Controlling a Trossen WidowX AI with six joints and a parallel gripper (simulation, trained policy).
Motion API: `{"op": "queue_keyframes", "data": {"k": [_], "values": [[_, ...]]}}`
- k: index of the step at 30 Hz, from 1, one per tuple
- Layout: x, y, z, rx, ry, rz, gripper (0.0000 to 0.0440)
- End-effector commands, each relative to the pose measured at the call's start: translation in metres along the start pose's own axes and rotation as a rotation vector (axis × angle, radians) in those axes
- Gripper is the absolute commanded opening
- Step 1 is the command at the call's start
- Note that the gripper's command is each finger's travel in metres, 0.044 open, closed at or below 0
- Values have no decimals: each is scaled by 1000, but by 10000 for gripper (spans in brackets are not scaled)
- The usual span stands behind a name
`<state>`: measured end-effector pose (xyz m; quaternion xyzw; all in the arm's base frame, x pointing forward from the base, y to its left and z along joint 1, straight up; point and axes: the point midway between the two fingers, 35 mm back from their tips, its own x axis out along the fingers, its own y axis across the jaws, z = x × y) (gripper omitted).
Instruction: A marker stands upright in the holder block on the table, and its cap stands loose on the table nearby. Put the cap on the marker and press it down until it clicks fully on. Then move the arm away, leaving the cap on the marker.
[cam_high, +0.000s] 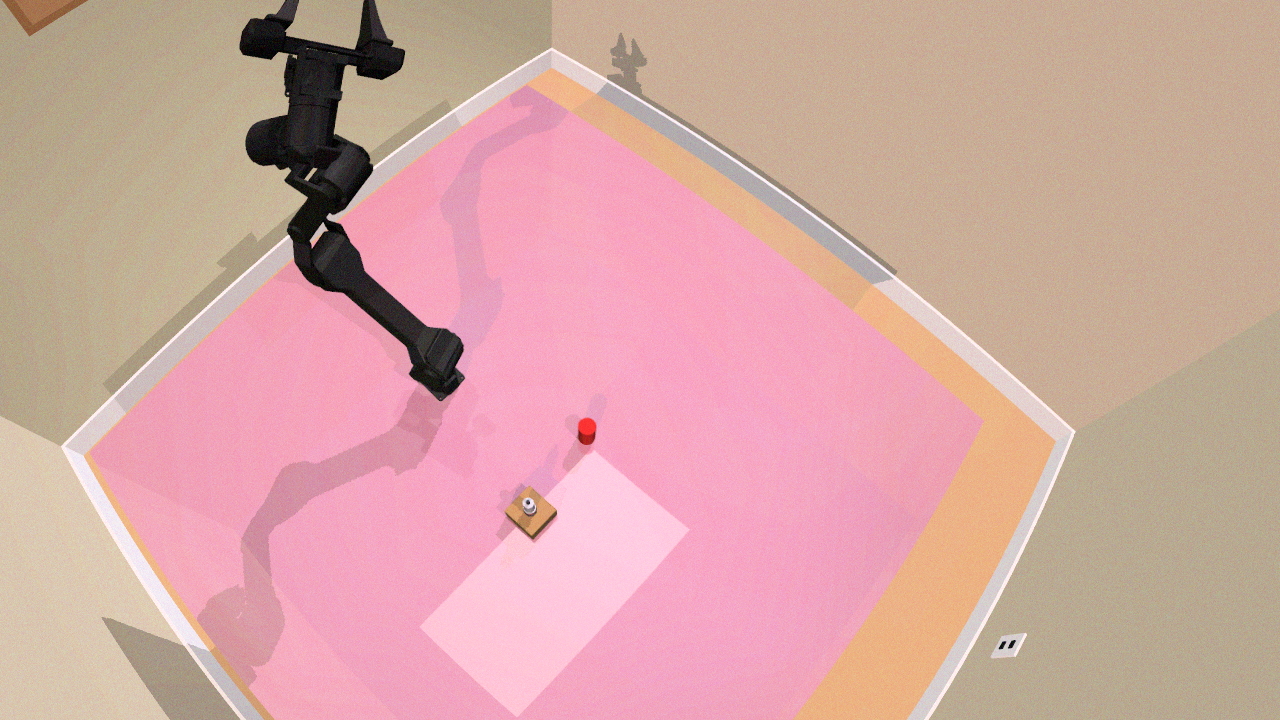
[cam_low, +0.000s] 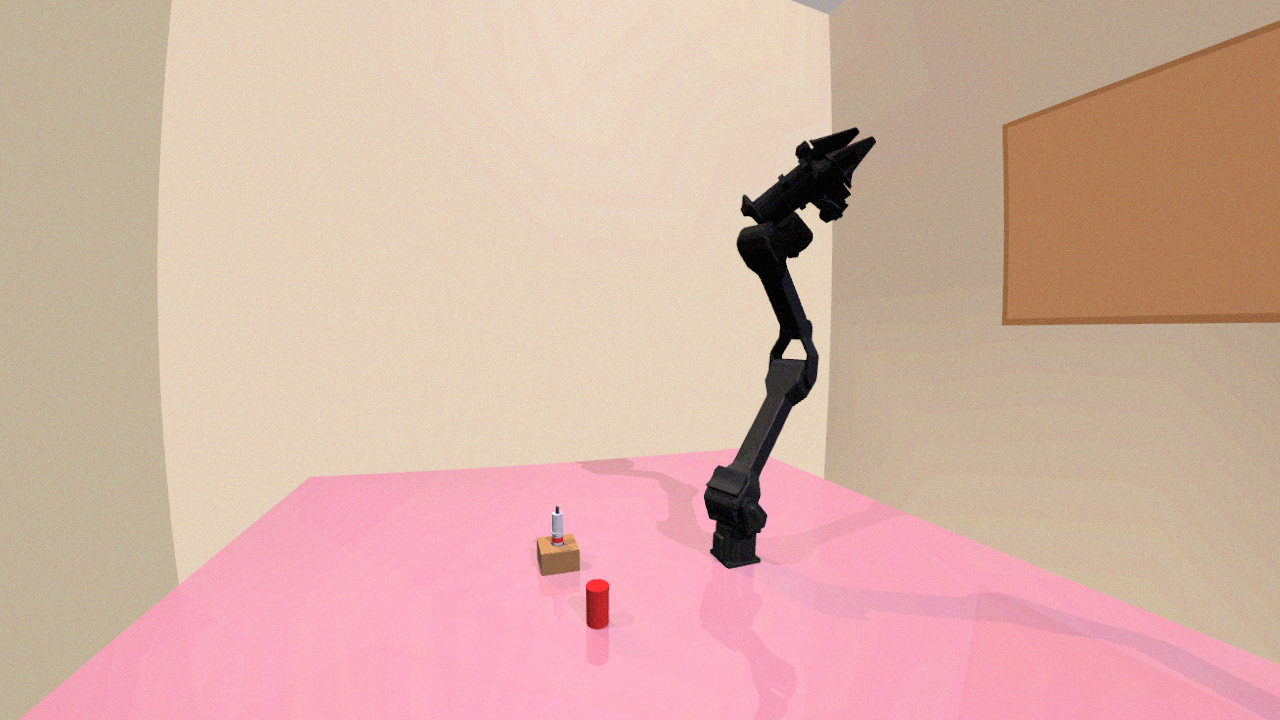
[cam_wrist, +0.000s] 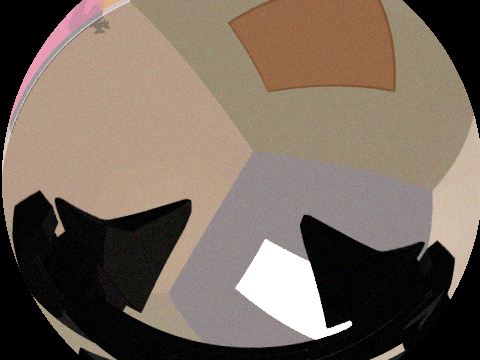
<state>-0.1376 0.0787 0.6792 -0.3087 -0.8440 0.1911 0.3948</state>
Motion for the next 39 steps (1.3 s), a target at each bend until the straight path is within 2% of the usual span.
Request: {"op": "queue_keyframes", "data": {"k": [1, 6, 8, 39], "values": [[0, 1, -2, 7, 8, 5, 375], [0, 8, -14, 39, 49, 37, 253], [-1, 11, -18, 51, 66, 53, 232], [-18, 69, -67, 264, 258, 293, 311]]}}
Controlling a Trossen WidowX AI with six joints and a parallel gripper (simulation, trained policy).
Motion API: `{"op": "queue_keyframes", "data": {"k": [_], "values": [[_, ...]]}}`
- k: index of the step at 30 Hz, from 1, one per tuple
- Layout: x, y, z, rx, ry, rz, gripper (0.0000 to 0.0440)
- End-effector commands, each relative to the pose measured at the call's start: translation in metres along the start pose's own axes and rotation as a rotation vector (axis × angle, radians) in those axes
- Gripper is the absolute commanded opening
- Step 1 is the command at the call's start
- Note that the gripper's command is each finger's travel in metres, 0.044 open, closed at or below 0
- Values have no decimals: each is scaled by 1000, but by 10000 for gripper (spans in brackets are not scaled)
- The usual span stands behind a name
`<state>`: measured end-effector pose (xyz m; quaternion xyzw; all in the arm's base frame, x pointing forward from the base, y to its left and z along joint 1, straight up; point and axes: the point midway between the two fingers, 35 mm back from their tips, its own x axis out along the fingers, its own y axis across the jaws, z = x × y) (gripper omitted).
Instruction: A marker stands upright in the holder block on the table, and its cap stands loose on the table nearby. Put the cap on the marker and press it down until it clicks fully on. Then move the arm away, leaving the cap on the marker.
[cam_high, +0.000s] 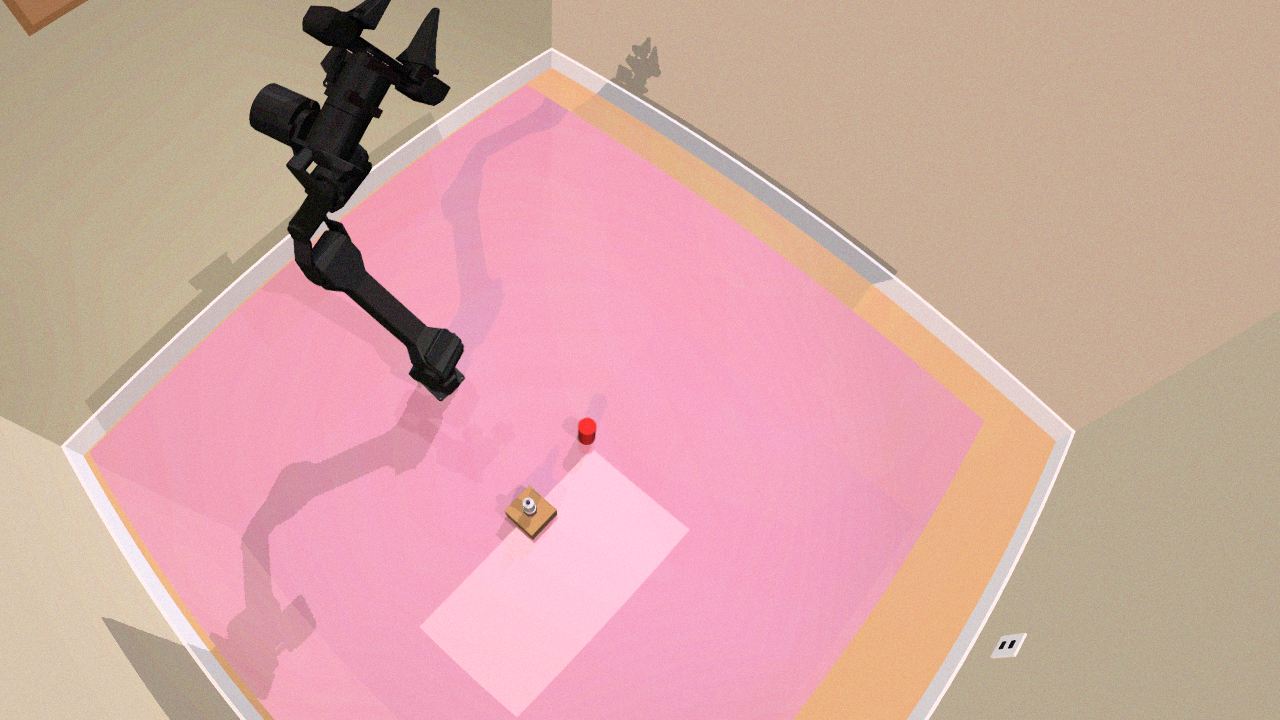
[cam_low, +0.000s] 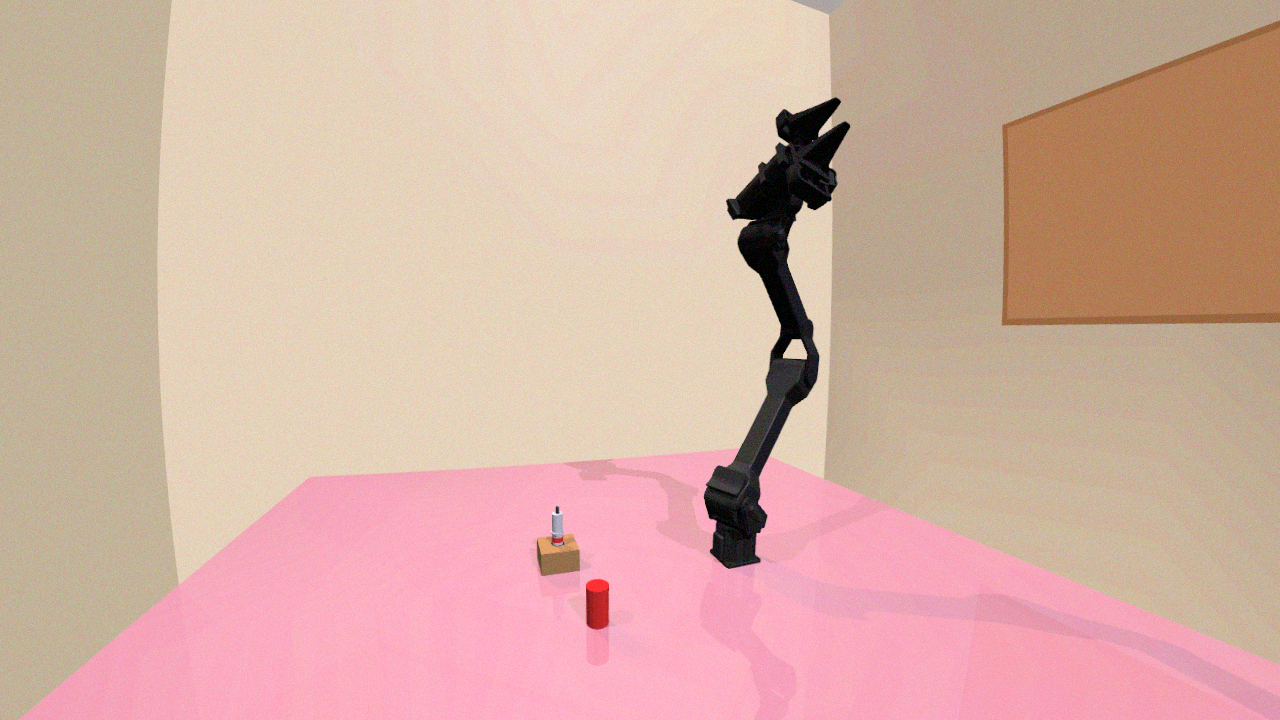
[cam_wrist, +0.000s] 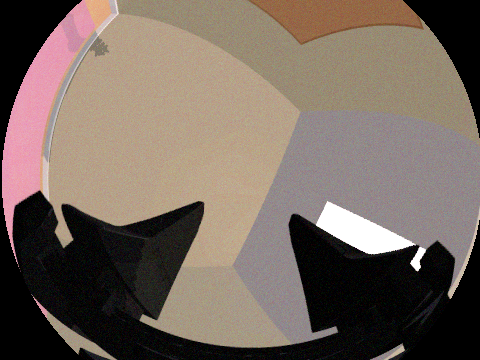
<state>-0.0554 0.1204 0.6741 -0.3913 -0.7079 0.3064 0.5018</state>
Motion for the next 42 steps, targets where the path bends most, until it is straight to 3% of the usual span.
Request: {"op": "queue_keyframes", "data": {"k": [1, 42], "values": [[0, 6, -6, 21, 13, 25, 313], [-11, 97, -78, 368, 174, 277, 326]]}}
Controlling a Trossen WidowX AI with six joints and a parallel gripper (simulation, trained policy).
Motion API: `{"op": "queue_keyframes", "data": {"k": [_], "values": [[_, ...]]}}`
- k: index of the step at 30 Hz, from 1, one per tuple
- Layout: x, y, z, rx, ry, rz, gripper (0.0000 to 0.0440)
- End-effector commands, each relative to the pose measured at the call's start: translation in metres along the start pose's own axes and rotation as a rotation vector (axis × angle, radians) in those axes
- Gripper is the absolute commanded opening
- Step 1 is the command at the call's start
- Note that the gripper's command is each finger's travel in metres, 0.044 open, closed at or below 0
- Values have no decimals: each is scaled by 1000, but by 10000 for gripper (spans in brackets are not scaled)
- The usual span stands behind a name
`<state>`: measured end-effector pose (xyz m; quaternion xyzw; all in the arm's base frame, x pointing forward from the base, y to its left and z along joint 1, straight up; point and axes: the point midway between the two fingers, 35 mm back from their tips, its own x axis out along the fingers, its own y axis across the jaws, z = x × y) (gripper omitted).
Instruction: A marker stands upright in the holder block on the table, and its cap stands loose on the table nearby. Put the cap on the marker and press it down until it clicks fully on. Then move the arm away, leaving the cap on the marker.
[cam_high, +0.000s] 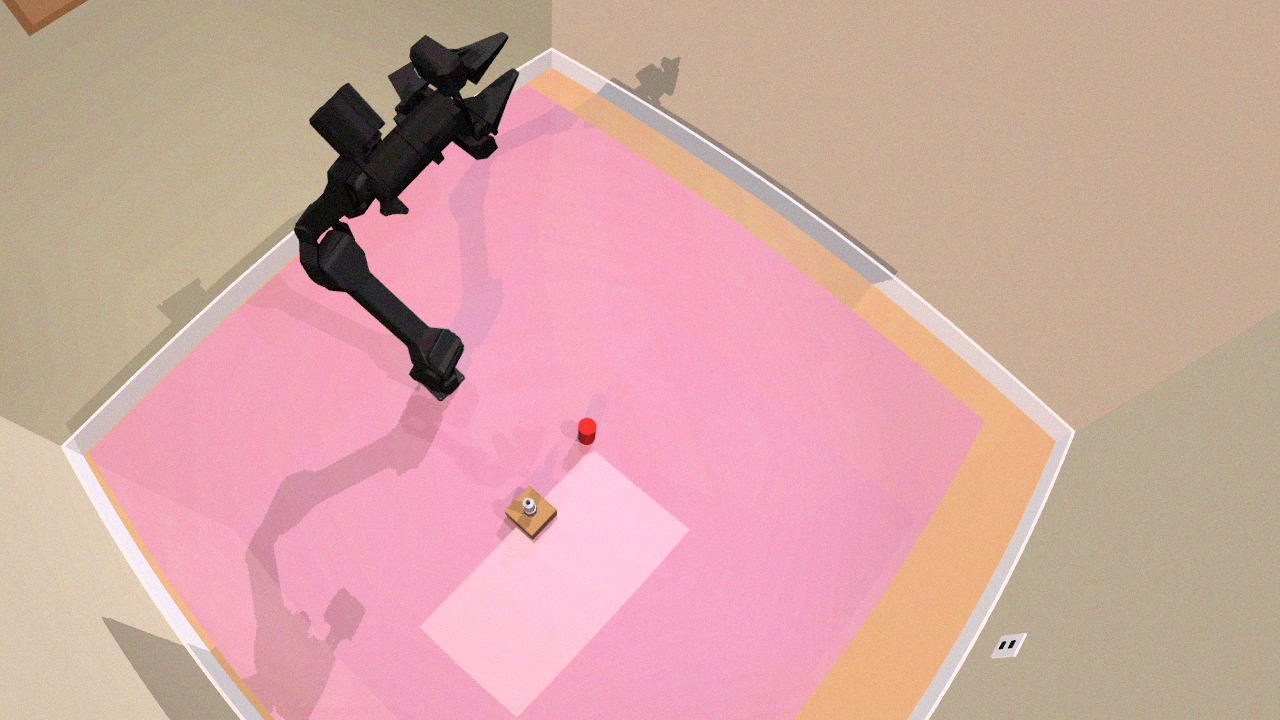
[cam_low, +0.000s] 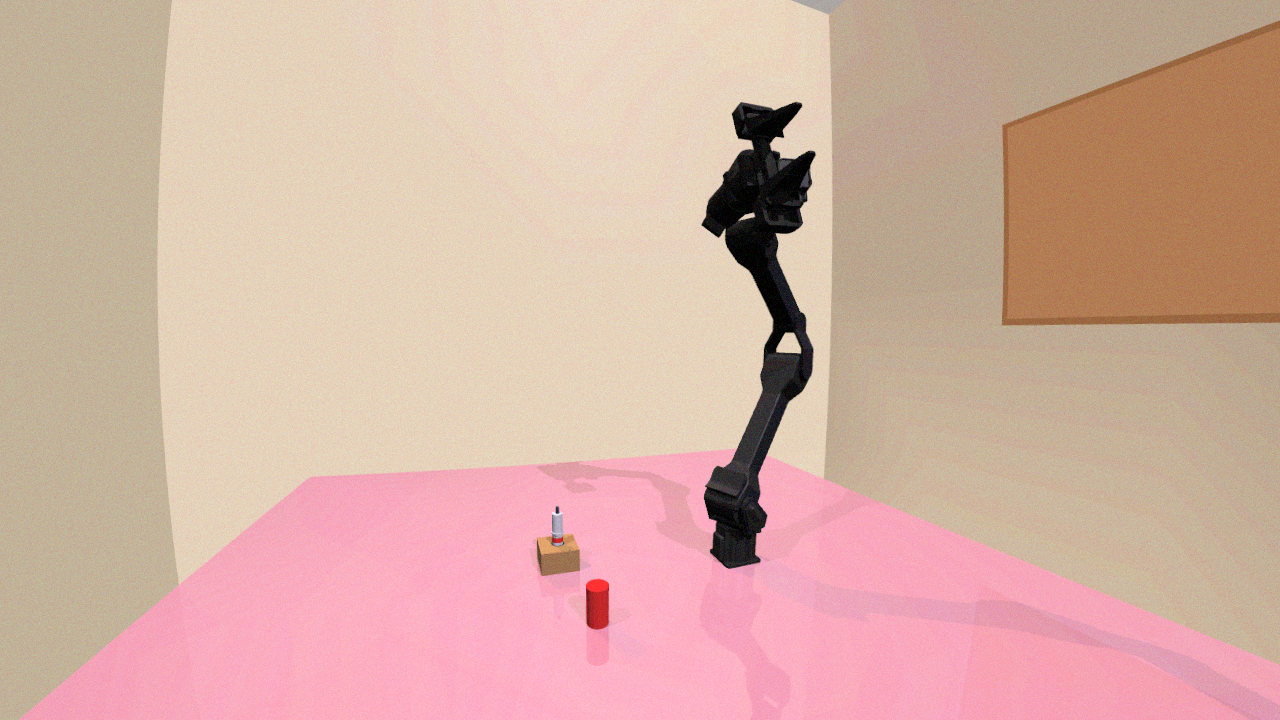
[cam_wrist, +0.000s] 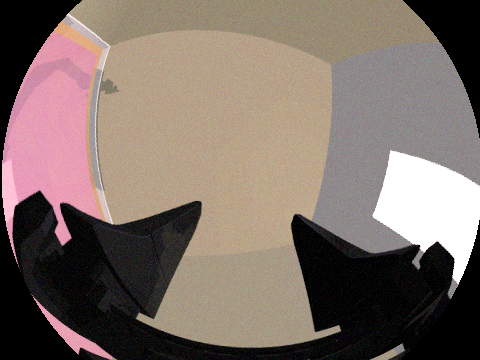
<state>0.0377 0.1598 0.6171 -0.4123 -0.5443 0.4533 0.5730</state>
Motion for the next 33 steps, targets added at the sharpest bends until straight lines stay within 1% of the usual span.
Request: {"op": "queue_keyframes", "data": {"k": [1, 33], "values": [[2, 6, -10, 31, 12, 19, 326], [9, 74, -80, 325, 130, 201, 327]]}}
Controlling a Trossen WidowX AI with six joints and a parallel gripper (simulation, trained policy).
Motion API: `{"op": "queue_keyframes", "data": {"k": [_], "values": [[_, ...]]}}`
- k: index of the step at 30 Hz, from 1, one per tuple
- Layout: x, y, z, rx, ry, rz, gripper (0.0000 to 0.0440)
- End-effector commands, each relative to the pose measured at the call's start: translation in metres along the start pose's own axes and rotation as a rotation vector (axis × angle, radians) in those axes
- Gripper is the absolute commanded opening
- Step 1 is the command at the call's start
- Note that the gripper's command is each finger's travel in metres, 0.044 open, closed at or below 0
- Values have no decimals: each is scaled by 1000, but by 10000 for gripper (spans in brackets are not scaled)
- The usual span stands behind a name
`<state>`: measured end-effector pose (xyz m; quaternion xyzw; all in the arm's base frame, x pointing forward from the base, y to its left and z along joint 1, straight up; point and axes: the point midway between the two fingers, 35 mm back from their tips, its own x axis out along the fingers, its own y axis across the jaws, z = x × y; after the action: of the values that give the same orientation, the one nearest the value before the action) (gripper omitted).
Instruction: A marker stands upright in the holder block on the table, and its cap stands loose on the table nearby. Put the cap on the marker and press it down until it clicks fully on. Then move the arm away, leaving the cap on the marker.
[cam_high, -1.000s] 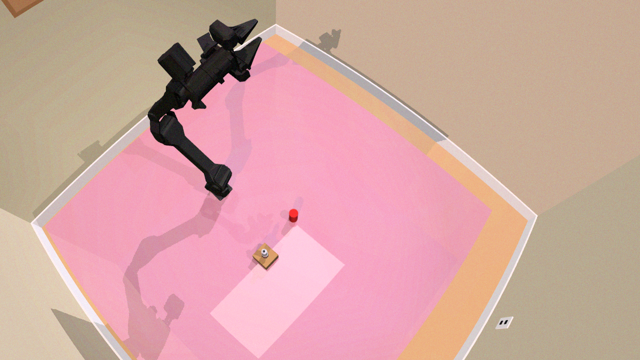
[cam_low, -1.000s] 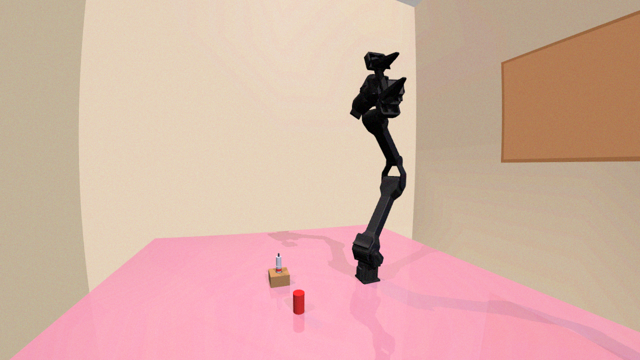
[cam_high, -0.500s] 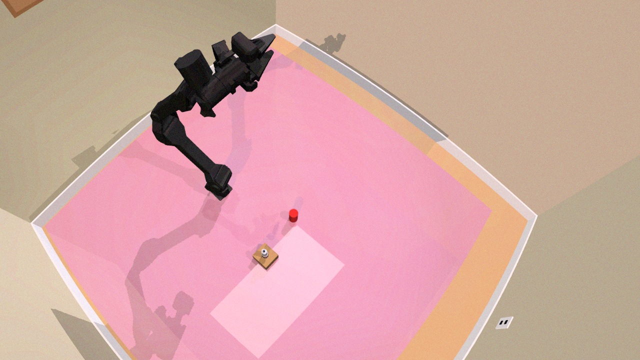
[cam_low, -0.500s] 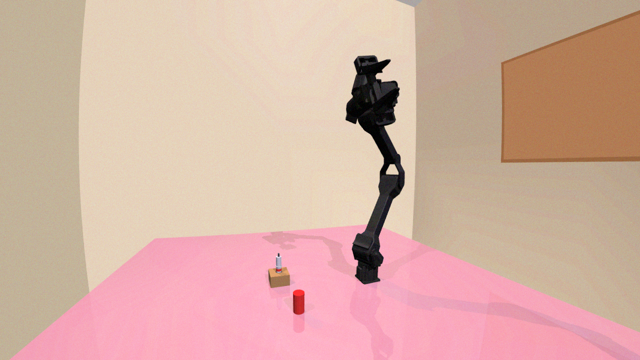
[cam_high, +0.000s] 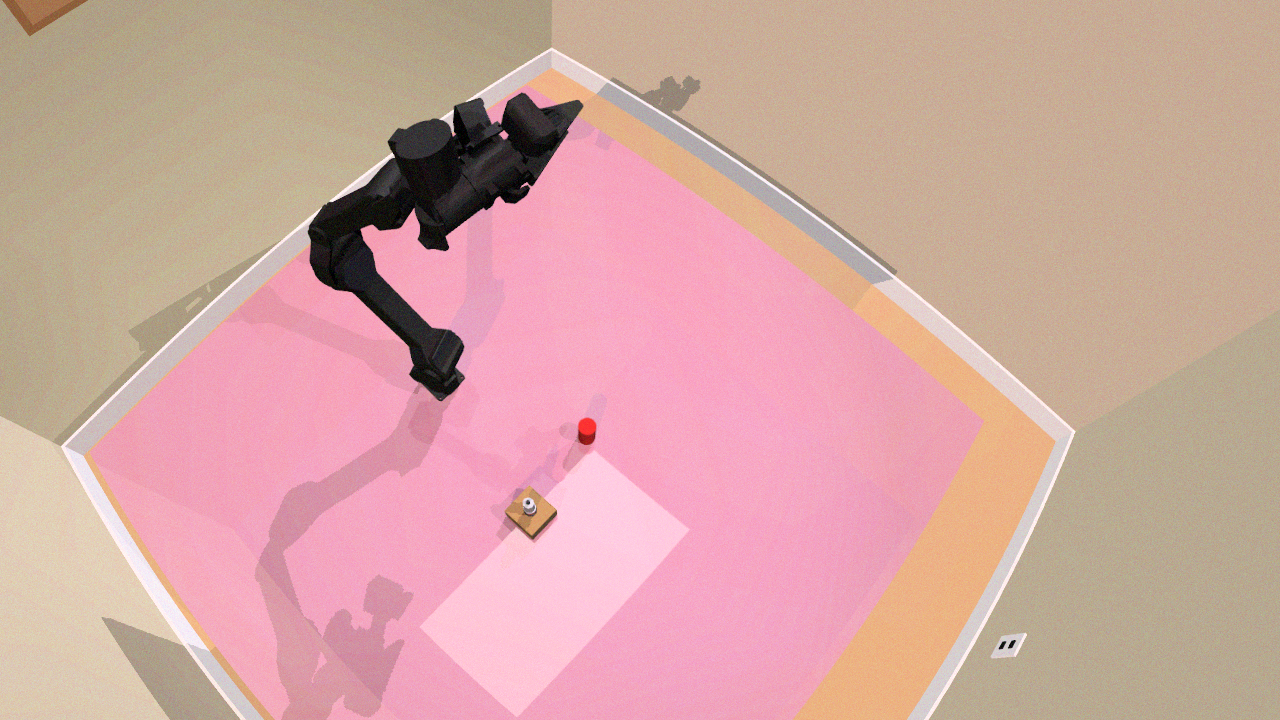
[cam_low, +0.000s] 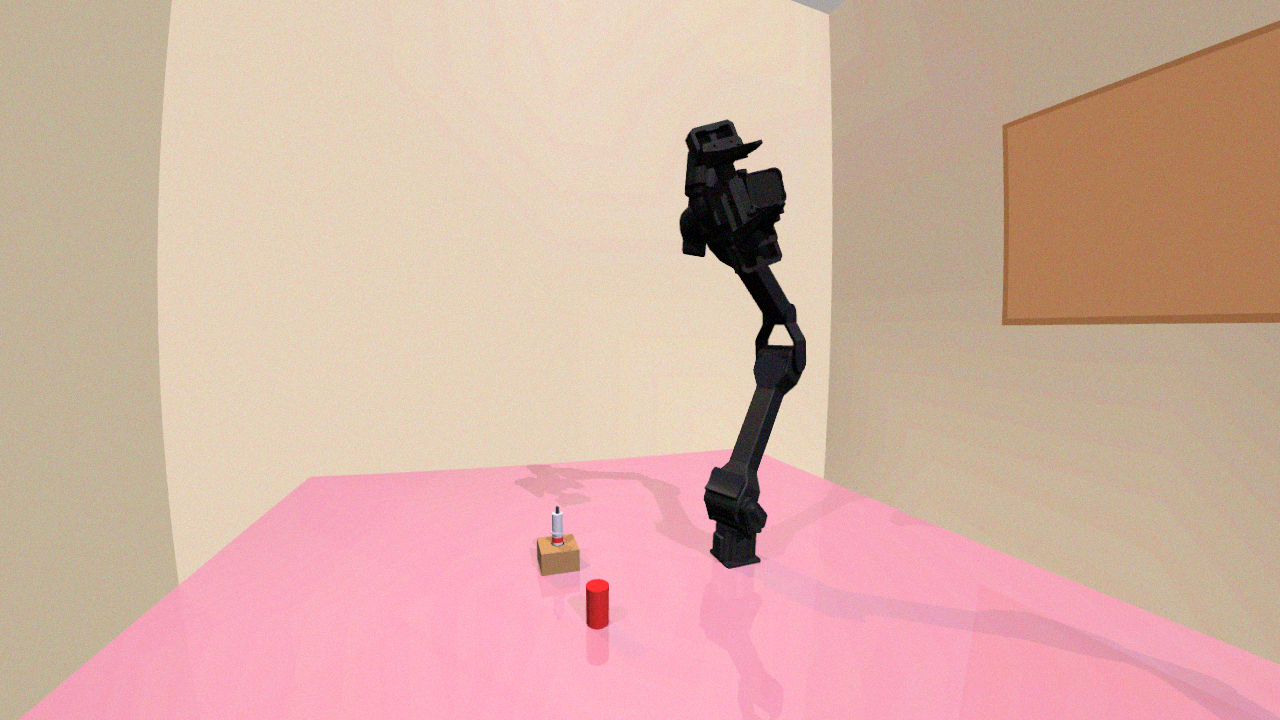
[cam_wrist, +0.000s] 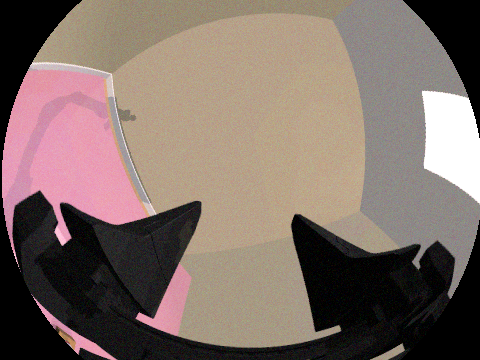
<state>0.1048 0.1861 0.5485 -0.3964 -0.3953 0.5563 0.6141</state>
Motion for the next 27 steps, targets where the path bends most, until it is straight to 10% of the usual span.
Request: {"op": "queue_keyframes", "data": {"k": [1, 27], "values": [[3, 5, -12, 34, 17, 19, 327], [17, 50, -79, 273, 139, 165, 328]]}}
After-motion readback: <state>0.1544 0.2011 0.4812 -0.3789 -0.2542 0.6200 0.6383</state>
